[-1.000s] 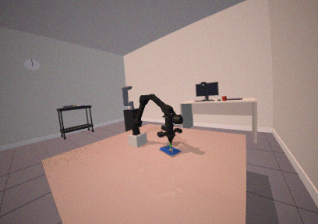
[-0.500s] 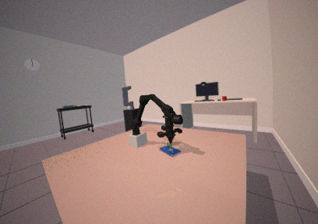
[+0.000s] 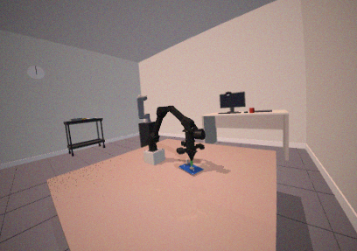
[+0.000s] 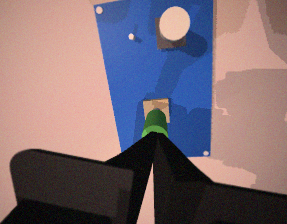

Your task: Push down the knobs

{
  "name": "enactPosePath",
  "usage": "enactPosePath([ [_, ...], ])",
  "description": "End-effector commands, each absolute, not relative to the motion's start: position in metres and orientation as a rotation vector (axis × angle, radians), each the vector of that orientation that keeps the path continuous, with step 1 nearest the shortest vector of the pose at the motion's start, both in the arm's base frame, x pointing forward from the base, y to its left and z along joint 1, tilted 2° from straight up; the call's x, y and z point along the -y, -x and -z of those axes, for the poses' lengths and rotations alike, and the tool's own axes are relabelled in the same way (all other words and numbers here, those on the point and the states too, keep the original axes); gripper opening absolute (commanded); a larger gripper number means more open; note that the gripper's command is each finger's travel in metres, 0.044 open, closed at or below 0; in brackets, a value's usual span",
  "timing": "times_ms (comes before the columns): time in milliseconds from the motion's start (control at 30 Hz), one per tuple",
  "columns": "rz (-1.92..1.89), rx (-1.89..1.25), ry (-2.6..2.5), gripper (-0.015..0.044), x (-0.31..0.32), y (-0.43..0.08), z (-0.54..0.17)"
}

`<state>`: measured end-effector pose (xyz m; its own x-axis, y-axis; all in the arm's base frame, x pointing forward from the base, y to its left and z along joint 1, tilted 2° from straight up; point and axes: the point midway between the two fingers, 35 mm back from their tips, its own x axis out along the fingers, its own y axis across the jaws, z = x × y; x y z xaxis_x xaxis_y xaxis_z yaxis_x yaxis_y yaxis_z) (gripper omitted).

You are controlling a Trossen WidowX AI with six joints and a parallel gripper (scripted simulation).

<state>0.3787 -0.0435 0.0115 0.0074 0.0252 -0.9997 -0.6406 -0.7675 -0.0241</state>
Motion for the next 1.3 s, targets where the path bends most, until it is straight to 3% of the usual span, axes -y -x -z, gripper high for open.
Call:
enactPosePath([
  [0, -1.814, -0.632, 1.812, 0.0000, 0.0439, -0.3785, -0.0074],
  [1267, -1.814, -0.632, 1.812, 0.0000, 0.0437, -0.3785, 0.0000],
])
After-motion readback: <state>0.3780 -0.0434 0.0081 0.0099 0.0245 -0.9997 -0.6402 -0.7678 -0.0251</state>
